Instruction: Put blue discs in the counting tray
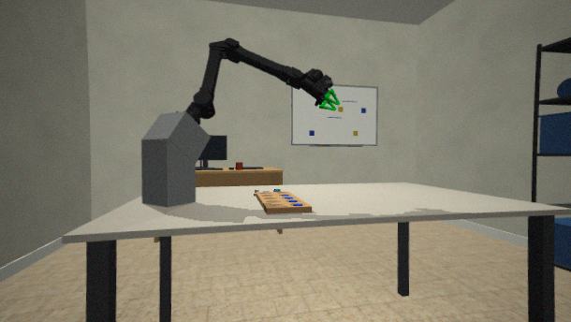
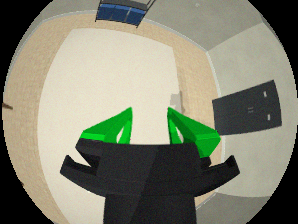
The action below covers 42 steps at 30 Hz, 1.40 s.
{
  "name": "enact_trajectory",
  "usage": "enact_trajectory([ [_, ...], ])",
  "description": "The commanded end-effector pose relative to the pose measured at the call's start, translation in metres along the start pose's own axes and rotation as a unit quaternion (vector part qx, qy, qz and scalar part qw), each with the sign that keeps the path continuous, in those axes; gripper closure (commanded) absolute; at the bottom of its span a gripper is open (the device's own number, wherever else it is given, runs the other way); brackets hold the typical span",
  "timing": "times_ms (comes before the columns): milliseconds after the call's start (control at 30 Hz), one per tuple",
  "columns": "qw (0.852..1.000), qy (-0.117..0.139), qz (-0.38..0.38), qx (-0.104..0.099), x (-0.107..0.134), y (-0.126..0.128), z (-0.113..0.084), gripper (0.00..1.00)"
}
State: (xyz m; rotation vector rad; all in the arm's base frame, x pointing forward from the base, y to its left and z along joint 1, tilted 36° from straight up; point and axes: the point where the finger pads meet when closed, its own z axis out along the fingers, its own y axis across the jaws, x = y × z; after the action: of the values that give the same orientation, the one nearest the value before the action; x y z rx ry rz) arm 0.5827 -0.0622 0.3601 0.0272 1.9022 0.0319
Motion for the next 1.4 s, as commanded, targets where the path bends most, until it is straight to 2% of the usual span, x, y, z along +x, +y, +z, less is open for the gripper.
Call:
enact_trajectory([
  [0,0.998,-0.068,-0.007,-0.007,-0.047,0.029,-0.035,0.54],
  [33,0.998,-0.068,-0.010,-0.007,-0.047,0.029,-0.035,0.54],
  [67,0.994,-0.108,-0.011,-0.005,-0.073,0.044,-0.060,0.54],
  [133,0.994,-0.108,-0.011,-0.005,-0.073,0.044,-0.060,0.54],
  [167,0.989,-0.149,-0.013,-0.004,-0.097,0.057,-0.088,0.54],
  [233,0.989,-0.149,-0.017,-0.003,-0.097,0.057,-0.088,0.54],
  [267,0.982,-0.190,-0.011,-0.003,-0.119,0.070,-0.118,0.54],
  [333,0.982,-0.190,-0.015,-0.002,-0.119,0.070,-0.118,0.54],
  [367,0.987,-0.158,0.025,-0.024,-0.092,0.080,-0.093,0.54],
  [400,0.988,-0.148,0.025,-0.023,-0.087,0.080,-0.089,0.54],
  [467,0.989,-0.143,0.025,-0.023,-0.084,0.080,-0.088,0.54],
  [533,0.989,-0.144,0.027,-0.013,-0.085,0.069,-0.088,0.54],
  [567,0.991,-0.112,0.067,-0.043,-0.059,0.090,-0.075,0.54],
  [700,0.991,-0.112,0.067,-0.043,-0.059,0.090,-0.075,0.54],
  [733,0.988,-0.134,0.066,-0.045,-0.075,0.091,-0.079,0.54],
  [767,0.987,-0.140,0.066,-0.046,-0.083,0.091,-0.081,0.54],
  [933,0.985,-0.150,0.066,-0.045,-0.091,0.090,-0.092,0.54],
  [967,0.986,-0.145,0.066,-0.044,-0.088,0.090,-0.090,0.54],
  [1000,0.989,-0.083,0.108,-0.059,-0.036,0.100,-0.063,0.54],
  [1167,0.988,-0.088,0.108,-0.059,-0.039,0.100,-0.063,0.54],
  [1200,0.985,-0.053,0.149,-0.073,-0.013,0.110,-0.053,0.54],
  [1367,0.984,-0.063,0.149,-0.074,-0.017,0.111,-0.053,0.54],
])
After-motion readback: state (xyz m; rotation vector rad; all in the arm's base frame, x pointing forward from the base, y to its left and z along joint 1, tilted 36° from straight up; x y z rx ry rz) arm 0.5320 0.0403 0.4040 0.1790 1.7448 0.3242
